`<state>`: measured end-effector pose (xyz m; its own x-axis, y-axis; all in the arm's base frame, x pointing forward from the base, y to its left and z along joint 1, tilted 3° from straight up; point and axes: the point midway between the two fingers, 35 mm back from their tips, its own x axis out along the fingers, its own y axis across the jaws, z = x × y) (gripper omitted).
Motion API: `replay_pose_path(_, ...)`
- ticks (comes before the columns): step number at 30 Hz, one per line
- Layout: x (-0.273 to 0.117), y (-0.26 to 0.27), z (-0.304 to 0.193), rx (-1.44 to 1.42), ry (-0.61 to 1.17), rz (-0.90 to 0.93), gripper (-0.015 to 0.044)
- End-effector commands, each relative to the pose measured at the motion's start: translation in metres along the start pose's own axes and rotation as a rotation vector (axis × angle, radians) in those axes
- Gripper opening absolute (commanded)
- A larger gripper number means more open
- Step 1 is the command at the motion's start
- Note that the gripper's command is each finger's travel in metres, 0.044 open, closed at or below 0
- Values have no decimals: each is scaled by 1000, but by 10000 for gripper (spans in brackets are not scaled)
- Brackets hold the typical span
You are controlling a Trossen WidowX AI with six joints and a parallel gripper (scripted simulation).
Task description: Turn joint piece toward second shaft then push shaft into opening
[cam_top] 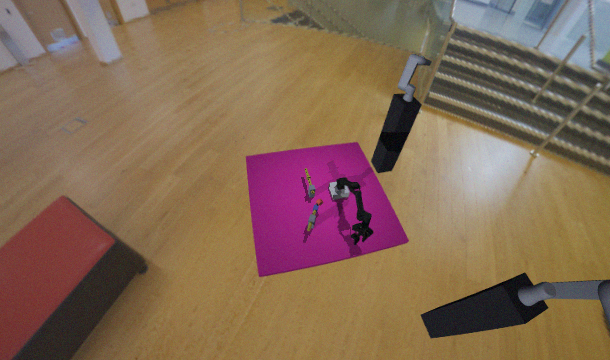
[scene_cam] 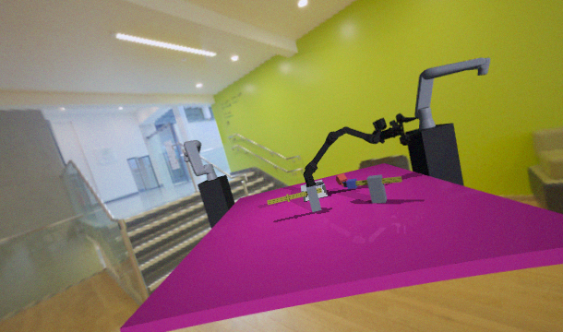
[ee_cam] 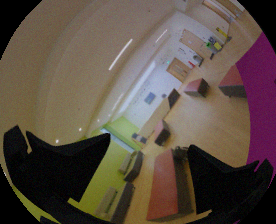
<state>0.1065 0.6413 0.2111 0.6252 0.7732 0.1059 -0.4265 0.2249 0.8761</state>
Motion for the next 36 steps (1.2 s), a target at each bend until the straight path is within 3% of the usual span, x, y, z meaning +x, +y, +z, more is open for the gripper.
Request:
replay_pose_path(1,0,0,0,0,0,0,426)
replay_pose_path(5,5,-5,10,-36,15,-32,440)
replay_pose_path(19,9,-71,115,-302,185,-376,440)
replay_pose_path(27,-25,-111,176,-388,308,-595,440)
replay_pose_path(36,-92,-148,238,-420,464,-849,440)
